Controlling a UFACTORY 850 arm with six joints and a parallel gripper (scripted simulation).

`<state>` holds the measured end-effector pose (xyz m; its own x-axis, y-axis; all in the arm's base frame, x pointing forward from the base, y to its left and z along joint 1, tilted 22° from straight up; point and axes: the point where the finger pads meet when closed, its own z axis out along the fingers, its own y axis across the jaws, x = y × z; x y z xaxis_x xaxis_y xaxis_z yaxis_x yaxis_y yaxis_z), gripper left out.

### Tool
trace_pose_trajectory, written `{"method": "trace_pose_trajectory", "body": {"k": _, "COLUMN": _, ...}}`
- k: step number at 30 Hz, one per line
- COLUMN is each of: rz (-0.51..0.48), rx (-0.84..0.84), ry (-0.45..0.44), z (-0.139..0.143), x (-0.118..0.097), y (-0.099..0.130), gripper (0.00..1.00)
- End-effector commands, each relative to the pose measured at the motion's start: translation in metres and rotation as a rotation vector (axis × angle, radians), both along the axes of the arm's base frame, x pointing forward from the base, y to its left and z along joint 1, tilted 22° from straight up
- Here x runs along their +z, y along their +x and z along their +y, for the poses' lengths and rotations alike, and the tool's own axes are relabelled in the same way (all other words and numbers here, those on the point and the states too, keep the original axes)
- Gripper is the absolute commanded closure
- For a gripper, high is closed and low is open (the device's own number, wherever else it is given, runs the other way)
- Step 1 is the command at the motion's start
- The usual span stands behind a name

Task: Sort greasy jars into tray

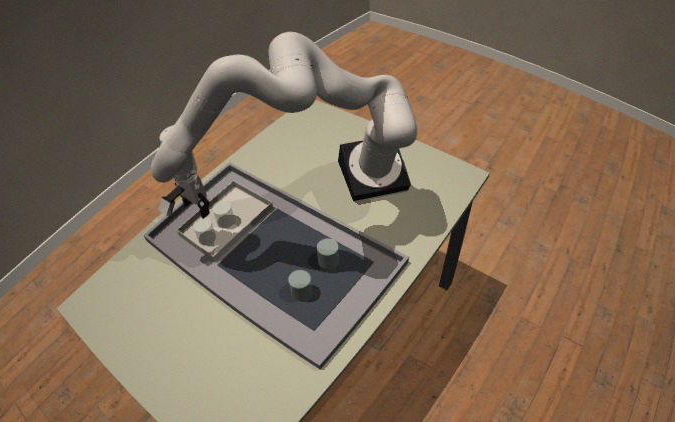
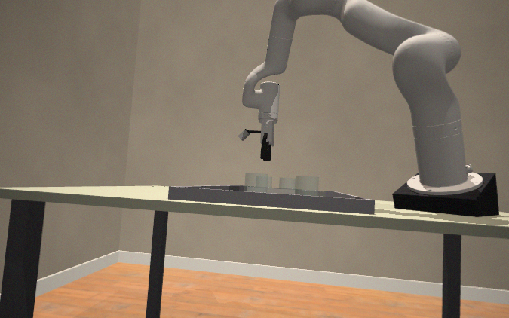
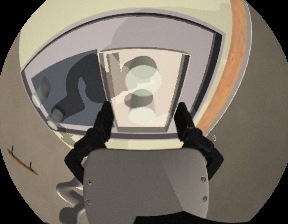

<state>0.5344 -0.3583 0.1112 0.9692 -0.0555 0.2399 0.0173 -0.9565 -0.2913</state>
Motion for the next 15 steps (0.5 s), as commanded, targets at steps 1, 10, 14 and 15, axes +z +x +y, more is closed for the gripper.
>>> {"method": "trace_pose_trajectory", "body": {"k": 1, "rz": -0.001, "rx": 0.000, "ry": -0.001, "z": -0.001, "x": 0.001, "y": 0.000, "gripper": 0.00}}
{"method": "trace_pose_trajectory", "body": {"k": 10, "rz": -0.001, "rx": 0.000, "ry": -0.001, "z": -0.001, "x": 0.001, "y": 0.000, "gripper": 0.00}}
{"method": "trace_pose_trajectory", "body": {"k": 14, "rz": -0.001, "rx": 0.000, "ry": -0.001, "z": 0.022, "x": 0.006, "y": -0.010, "gripper": 0.00}}
{"method": "trace_pose_trajectory", "body": {"k": 15, "rz": -0.001, "rx": 0.000, "ry": -0.001, "z": 0.029, "x": 0.007, "y": -0.013, "gripper": 0.00}}
